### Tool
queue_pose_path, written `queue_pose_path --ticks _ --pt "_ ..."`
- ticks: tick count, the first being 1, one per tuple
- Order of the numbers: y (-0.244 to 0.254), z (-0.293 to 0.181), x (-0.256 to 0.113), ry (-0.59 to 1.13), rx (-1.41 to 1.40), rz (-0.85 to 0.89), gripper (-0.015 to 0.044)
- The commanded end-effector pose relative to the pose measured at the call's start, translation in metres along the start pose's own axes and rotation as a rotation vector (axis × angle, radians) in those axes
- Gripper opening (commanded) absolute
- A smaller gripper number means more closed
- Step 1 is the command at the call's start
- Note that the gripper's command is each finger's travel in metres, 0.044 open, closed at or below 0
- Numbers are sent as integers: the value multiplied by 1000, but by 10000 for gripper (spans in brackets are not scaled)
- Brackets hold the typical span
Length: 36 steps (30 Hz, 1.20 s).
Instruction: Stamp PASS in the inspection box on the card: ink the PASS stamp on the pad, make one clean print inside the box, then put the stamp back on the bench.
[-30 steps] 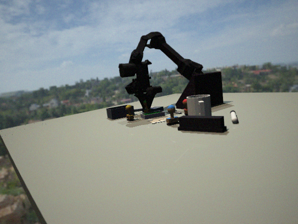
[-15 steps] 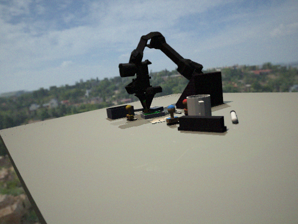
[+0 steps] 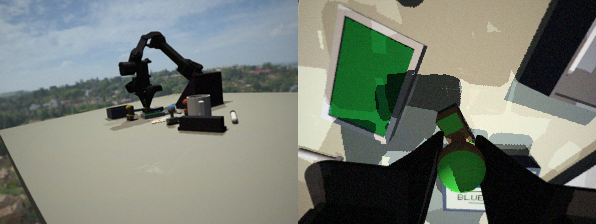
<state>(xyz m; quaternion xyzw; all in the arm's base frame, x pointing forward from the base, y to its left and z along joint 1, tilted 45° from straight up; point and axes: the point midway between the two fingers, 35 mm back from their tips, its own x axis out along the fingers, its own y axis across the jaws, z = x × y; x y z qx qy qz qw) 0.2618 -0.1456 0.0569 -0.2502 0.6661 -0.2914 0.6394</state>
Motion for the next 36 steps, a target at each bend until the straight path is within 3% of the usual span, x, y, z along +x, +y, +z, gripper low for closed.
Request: queue_pose_path --ticks 1,36 --pt "-1 1 -3 -3 8 -2 0" --pt "0 2 -20 -5 8 -4 0"
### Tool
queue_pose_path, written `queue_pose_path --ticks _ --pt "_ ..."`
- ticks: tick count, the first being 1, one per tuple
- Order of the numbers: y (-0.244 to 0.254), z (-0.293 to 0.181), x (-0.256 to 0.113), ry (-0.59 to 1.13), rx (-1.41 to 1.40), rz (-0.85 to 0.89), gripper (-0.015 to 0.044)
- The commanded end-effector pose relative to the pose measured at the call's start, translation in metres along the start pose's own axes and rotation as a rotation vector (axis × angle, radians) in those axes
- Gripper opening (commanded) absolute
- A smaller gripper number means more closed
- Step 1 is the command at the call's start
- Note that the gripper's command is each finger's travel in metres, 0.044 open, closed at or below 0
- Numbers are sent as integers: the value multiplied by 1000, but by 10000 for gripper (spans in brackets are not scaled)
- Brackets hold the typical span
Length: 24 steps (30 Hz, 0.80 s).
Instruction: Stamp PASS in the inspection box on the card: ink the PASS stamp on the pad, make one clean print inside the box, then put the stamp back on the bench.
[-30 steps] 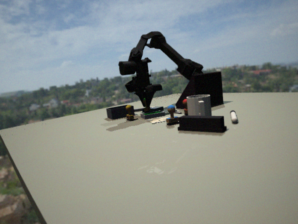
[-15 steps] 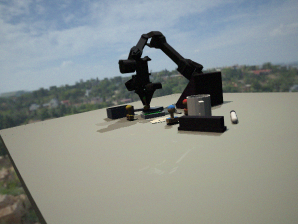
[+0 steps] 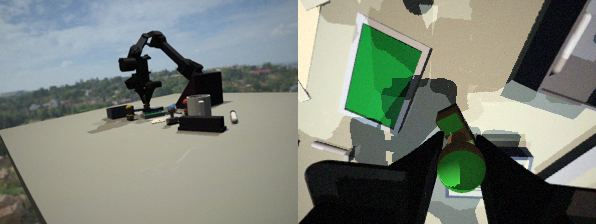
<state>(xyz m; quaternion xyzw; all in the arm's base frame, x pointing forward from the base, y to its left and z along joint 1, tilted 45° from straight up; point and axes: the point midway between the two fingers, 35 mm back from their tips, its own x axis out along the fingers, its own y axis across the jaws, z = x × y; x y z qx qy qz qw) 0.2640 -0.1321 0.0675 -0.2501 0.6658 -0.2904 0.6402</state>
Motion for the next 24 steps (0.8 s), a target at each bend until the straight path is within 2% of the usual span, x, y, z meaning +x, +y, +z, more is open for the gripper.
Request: queue_pose_path --ticks 1,24 --pt "-2 1 -3 -3 8 -6 0" --pt "-1 1 -14 -5 8 -9 0"
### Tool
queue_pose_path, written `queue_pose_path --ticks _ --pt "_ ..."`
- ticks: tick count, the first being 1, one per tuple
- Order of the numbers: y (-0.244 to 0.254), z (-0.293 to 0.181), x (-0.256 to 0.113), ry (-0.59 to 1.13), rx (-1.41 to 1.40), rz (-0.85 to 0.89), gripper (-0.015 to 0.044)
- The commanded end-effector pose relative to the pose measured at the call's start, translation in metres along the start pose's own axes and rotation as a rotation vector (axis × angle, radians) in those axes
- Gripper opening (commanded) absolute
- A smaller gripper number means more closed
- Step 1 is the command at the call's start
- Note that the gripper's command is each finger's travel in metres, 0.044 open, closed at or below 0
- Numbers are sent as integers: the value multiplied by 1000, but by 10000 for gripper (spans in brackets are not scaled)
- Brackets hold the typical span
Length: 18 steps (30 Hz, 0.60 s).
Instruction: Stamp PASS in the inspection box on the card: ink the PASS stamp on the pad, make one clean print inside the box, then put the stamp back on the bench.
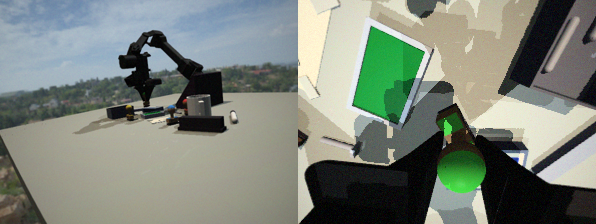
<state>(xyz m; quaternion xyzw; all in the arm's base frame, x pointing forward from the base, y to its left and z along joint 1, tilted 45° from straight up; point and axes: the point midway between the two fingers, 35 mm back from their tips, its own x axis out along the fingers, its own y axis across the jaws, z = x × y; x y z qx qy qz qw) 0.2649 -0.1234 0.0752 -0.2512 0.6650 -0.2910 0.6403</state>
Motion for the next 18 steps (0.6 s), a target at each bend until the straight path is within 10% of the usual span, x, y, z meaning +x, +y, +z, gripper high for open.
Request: queue_pose_path --ticks 1,18 --pt "-2 1 -3 -3 8 -6 0" --pt "-2 0 -11 -5 8 -9 0"
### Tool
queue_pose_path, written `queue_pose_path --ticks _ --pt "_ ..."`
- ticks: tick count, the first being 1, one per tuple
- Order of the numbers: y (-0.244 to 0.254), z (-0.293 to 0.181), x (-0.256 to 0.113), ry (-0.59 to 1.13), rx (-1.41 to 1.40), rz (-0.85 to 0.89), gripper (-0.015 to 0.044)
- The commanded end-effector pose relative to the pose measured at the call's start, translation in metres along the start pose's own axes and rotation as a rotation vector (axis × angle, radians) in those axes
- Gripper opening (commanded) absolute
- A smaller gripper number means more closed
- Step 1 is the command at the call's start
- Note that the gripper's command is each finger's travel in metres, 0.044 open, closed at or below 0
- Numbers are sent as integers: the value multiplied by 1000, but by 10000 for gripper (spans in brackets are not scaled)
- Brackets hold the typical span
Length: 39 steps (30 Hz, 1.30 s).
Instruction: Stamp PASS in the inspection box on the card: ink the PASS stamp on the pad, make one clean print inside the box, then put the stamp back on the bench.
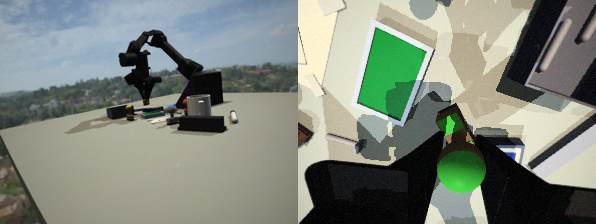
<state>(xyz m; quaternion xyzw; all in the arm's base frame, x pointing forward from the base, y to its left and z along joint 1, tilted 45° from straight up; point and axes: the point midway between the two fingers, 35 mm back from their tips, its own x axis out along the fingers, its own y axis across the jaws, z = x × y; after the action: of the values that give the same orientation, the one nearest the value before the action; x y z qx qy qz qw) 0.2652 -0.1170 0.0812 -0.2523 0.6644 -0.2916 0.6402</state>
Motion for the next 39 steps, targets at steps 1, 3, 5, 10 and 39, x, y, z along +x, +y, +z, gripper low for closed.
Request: queue_pose_path --ticks 1,3,5,10,39 --pt "-2 1 -3 -4 8 -6 0" --pt "-2 0 -4 -4 8 -6 0" --pt "-2 0 -5 -4 8 -7 0" --pt "-2 0 -7 -4 8 -8 0" --pt "-2 -1 -22 -7 8 -13 0"
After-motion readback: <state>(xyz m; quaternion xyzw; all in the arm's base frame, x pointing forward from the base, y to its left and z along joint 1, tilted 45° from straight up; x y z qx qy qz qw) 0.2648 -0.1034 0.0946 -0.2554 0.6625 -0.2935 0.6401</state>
